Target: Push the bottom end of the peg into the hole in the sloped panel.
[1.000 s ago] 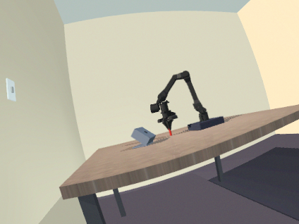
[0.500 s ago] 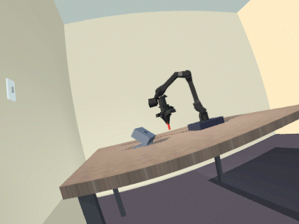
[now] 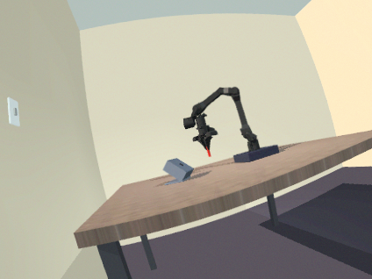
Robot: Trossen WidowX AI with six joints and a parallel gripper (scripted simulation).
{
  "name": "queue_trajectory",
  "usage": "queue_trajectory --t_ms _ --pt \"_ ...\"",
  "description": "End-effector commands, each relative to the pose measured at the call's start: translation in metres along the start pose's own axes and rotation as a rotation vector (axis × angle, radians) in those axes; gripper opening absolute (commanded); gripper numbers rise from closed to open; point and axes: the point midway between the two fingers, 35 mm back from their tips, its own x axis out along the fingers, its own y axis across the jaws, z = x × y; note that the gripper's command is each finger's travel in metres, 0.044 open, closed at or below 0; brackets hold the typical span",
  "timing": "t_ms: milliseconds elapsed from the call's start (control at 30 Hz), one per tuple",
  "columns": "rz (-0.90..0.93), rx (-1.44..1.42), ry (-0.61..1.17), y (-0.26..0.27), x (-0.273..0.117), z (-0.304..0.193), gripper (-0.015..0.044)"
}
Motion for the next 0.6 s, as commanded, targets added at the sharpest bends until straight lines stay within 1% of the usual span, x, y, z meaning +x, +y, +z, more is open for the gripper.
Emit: queue_trajectory --t_ms 0,567 --pt "0.022 -0.032 0.004 0.0 -0.004 -0.004 0.0" --pt "0.086 -0.17 -0.006 -0.005 -0.004 -0.022 0.0"
